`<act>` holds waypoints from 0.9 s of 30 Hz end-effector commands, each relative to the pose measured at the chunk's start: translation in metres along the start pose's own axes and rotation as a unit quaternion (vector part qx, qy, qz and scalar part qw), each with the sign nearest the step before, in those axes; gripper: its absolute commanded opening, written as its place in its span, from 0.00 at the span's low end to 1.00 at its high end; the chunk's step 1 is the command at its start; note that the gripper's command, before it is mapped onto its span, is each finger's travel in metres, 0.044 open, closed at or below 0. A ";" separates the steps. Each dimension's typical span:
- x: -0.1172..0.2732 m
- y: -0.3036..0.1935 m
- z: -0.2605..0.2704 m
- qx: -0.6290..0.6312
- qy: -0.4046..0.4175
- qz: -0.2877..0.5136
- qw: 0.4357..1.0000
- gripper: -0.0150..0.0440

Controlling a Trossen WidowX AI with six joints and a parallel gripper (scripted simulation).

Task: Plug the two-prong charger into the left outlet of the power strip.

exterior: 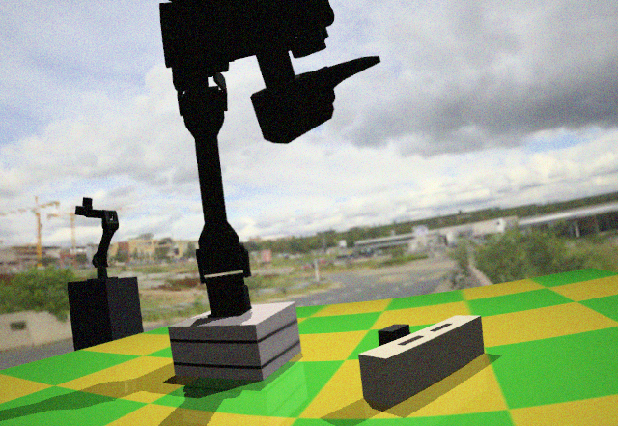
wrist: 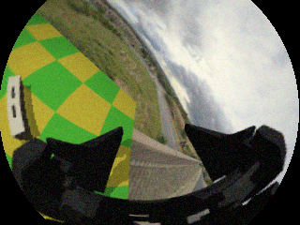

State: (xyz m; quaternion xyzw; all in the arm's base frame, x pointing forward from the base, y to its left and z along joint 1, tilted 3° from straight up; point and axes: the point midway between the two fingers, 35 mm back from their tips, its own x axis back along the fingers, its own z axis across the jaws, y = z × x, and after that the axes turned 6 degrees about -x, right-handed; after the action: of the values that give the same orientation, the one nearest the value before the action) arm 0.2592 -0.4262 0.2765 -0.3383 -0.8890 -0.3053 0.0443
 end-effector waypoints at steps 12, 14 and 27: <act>-0.026 0.036 0.087 -0.016 0.108 0.016 0.994 1.00; -0.028 0.041 0.098 -0.020 0.124 0.018 0.992 1.00; -0.031 0.070 0.171 -0.035 0.215 0.045 0.975 1.00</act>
State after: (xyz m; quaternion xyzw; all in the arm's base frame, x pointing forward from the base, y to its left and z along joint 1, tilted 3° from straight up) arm 0.3446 -0.3174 0.1776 -0.3045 -0.8414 -0.3908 0.2157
